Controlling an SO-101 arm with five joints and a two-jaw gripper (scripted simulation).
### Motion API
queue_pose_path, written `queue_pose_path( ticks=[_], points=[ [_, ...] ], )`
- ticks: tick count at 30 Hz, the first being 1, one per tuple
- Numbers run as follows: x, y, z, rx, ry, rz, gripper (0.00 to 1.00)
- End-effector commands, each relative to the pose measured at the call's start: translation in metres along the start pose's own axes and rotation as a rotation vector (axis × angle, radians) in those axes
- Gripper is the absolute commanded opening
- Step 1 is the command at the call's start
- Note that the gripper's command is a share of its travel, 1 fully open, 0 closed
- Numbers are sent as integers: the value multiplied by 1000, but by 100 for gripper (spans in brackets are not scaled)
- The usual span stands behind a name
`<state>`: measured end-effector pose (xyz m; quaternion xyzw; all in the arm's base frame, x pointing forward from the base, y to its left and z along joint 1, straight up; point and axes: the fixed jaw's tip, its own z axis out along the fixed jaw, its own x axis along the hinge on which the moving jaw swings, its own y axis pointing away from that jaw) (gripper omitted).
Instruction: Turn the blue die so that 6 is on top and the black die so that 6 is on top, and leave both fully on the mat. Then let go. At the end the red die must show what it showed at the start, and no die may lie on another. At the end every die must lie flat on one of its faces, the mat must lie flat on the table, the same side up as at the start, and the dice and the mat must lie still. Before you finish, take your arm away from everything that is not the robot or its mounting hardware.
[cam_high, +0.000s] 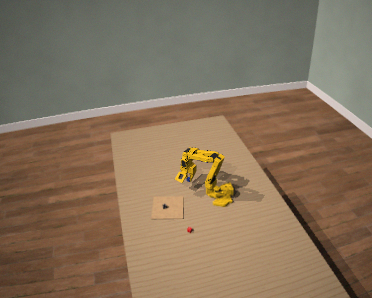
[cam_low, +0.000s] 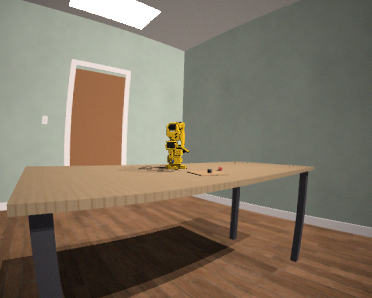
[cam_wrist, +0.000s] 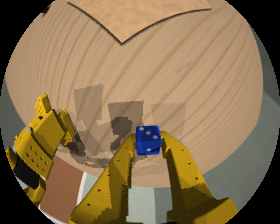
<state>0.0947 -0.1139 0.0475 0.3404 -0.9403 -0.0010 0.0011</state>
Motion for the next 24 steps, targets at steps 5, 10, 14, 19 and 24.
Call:
queue_pose_path(
  ticks=[5, 10, 14, 19, 24],
  points=[
    [1, -4, -2, 44, -1, -1, 0],
    [1, -4, 1, 44, -1, -1, 0],
    [1, -4, 2, 44, -1, -1, 0],
    [1, -4, 2, 44, -1, -1, 0],
    [1, -4, 6, 44, -1, -1, 0]
  ],
)
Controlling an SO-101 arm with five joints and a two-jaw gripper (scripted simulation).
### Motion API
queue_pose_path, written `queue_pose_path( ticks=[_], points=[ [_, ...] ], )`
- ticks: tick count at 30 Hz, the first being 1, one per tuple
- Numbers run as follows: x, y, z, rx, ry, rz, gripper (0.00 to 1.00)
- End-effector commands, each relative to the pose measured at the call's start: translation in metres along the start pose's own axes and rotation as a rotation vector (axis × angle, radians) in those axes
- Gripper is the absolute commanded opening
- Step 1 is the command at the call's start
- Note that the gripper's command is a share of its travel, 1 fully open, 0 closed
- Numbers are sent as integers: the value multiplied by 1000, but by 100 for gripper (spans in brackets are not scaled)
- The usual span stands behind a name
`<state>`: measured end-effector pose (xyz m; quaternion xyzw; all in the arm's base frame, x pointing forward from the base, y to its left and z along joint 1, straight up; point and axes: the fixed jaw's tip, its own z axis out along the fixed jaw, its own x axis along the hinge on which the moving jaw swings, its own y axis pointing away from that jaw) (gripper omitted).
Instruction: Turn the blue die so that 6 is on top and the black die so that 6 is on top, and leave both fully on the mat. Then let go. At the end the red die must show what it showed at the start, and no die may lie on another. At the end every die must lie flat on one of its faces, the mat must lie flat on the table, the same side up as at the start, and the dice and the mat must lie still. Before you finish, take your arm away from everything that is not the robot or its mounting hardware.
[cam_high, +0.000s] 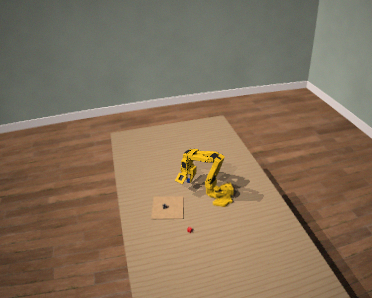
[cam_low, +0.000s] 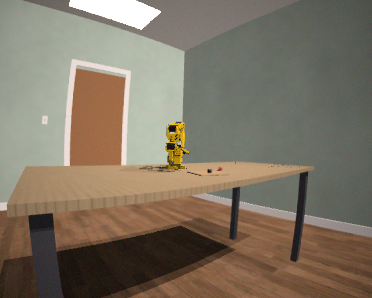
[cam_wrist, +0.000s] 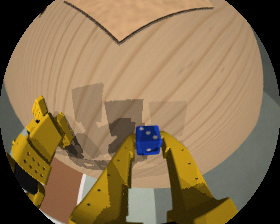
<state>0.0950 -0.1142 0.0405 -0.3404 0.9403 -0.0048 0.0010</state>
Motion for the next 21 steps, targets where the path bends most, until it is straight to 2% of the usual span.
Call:
queue_pose_path(
  ticks=[1, 21],
  points=[
    [1, -4, -1, 32, -1, -1, 0],
    [1, -4, 7, 32, -1, -1, 0]
  ],
)
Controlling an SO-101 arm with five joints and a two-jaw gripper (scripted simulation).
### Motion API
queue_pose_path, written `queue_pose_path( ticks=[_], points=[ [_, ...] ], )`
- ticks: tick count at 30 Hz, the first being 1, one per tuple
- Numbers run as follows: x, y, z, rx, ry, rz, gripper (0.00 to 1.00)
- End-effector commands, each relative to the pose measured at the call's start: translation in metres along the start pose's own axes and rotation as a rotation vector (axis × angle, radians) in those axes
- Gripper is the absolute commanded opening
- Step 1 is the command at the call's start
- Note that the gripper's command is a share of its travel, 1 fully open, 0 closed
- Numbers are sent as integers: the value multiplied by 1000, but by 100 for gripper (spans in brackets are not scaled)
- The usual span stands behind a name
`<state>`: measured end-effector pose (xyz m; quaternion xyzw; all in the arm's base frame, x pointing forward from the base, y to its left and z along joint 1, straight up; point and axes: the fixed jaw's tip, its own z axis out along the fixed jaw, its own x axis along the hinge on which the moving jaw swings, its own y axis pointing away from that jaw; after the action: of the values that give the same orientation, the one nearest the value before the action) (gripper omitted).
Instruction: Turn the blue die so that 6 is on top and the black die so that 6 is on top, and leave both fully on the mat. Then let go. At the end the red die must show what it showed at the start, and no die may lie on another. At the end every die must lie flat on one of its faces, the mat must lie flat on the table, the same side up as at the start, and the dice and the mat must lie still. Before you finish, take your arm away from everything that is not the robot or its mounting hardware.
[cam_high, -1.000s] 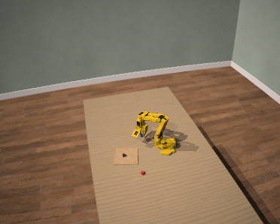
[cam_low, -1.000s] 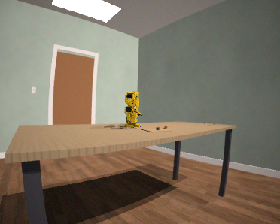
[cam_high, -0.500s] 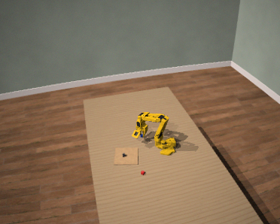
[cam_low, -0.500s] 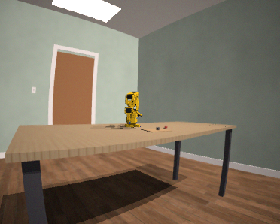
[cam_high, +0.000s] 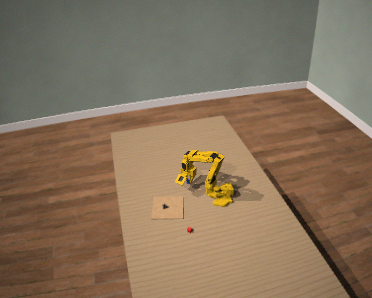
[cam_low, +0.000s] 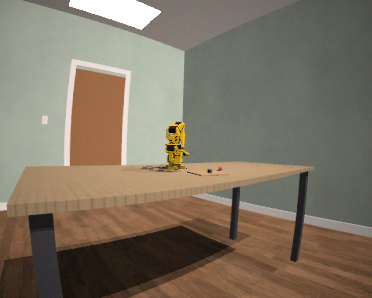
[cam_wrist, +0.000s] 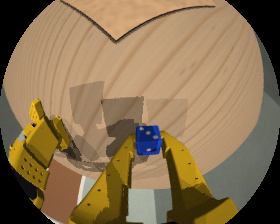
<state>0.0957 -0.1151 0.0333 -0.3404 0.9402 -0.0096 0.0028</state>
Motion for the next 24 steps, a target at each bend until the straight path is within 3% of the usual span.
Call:
queue_pose_path(
  ticks=[1, 24],
  points=[
    [1, -3, 0, 21, -1, -1, 0],
    [1, -3, 6, 21, -1, -1, 0]
  ],
)
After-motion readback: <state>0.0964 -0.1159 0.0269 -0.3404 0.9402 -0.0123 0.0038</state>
